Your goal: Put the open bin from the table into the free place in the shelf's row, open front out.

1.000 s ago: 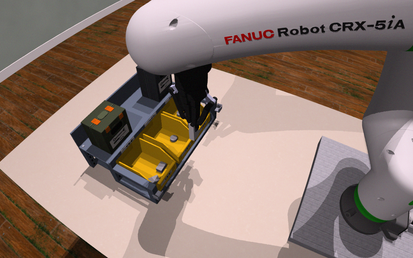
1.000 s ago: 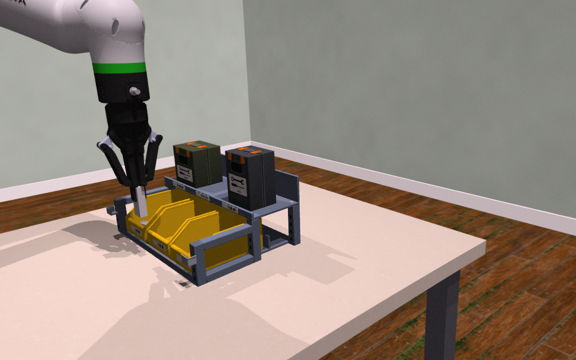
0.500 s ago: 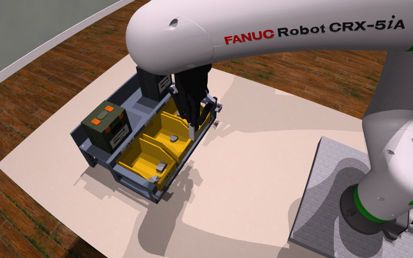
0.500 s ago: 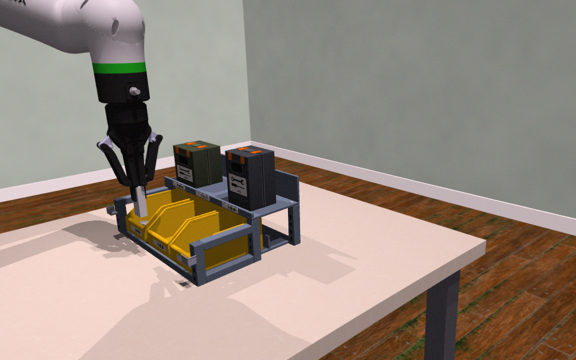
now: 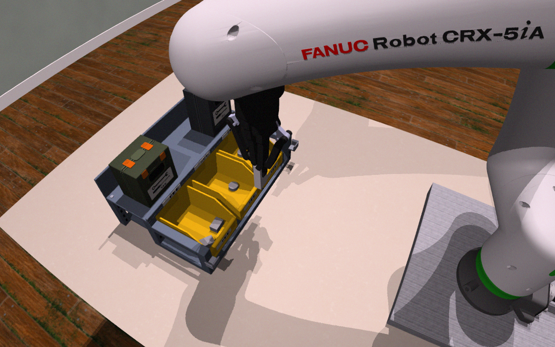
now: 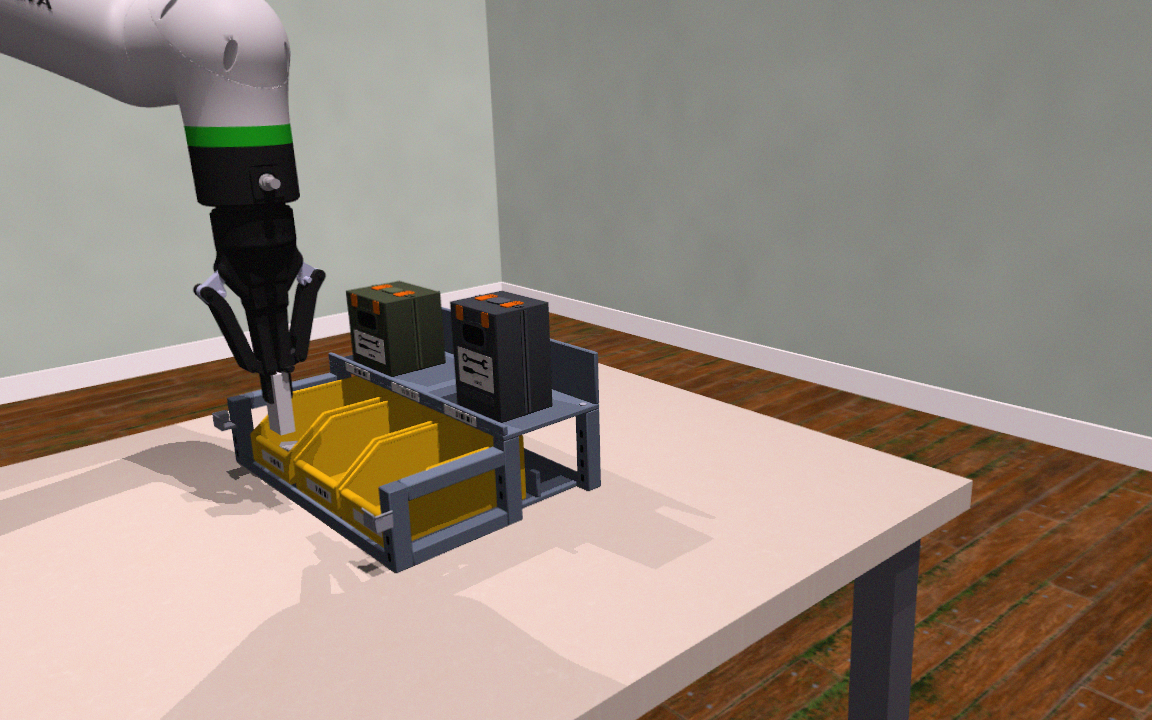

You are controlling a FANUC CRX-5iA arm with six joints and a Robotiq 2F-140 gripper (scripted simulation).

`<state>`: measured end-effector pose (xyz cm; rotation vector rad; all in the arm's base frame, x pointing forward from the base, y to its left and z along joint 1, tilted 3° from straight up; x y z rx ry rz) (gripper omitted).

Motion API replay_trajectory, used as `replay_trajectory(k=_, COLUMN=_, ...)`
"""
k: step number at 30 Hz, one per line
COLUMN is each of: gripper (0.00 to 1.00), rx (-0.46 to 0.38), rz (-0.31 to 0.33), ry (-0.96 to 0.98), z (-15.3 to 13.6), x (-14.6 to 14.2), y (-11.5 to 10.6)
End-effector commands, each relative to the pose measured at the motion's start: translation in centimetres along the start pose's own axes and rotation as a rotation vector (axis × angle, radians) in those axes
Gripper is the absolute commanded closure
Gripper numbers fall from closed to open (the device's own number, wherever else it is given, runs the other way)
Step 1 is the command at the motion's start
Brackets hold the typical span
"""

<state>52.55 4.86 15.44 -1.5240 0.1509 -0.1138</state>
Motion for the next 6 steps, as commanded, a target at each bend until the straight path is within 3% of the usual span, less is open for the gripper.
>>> replay_trajectory(k=1, gripper=1.0, rx=0.0, rz=0.0, ry=0.0, z=0.0, x=0.01, y=-0.02)
replay_trajectory(k=6, gripper=1.0, rx=0.0, rz=0.0, ry=0.0, z=0.0, x=0.01, y=-0.02)
Point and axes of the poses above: the point where the finger pads meet when closed, its own y axis out along the fingers, its own x axis across the jaws, z = x × y, the point moved 6 cm from there along -y, back along the fingers, and after that the axes turned 12 degrees about y, right-handed, at the moved point
